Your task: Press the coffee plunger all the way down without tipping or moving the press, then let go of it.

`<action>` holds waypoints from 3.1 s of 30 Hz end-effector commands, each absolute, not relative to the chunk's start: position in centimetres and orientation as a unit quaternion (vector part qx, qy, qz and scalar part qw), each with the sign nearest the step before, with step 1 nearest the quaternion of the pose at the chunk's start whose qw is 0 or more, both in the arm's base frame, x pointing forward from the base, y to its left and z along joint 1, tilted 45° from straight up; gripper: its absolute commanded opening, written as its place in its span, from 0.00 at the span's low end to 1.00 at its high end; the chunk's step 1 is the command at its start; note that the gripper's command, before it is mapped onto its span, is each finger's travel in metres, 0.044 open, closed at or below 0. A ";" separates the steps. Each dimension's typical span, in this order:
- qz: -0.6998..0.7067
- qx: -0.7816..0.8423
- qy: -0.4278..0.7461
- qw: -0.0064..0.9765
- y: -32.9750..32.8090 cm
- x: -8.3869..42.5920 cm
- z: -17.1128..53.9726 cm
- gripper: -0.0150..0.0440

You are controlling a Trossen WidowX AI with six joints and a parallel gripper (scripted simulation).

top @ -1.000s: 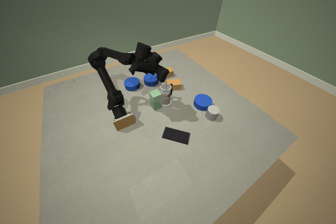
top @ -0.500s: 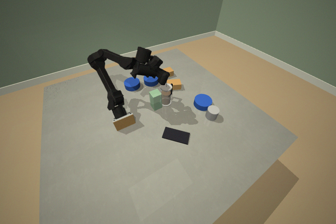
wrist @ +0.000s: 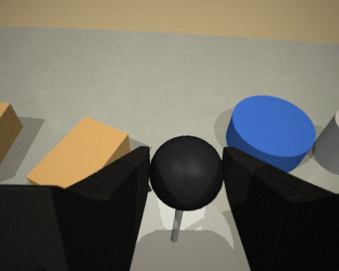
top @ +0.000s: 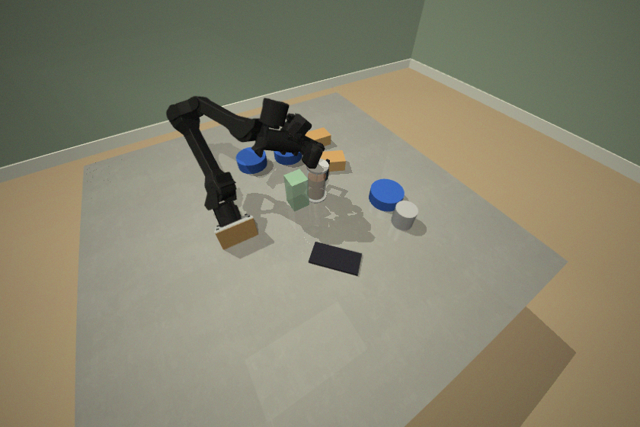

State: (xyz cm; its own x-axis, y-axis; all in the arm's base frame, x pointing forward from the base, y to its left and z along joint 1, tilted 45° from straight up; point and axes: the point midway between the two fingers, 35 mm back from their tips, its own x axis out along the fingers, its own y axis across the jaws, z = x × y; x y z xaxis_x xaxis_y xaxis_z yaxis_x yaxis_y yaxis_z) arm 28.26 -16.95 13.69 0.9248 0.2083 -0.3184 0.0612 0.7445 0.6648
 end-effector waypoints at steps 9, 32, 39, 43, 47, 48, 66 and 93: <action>0.046 0.374 0.207 0.903 -14.2 28.6 10.8 0.47; 0.047 0.374 0.206 0.903 -14.2 29.4 10.7 0.47; 0.047 0.374 0.205 0.903 -14.3 29.5 10.6 0.47; 0.047 0.374 0.205 0.903 -14.4 29.5 10.6 0.47; 0.047 0.374 0.205 0.903 -14.4 29.5 10.5 0.47; 0.047 0.374 0.205 0.903 -14.4 29.5 10.5 0.47; 0.047 0.374 0.205 0.903 -14.6 29.6 10.4 0.47; 0.044 0.369 0.200 0.907 -14.9 29.5 10.8 1.00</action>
State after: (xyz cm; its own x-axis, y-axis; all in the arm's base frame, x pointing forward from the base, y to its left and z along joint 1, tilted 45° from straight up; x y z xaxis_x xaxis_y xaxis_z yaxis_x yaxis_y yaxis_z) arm 29.53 -14.87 10.81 0.9164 0.2295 -0.3281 0.0647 0.7237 0.6870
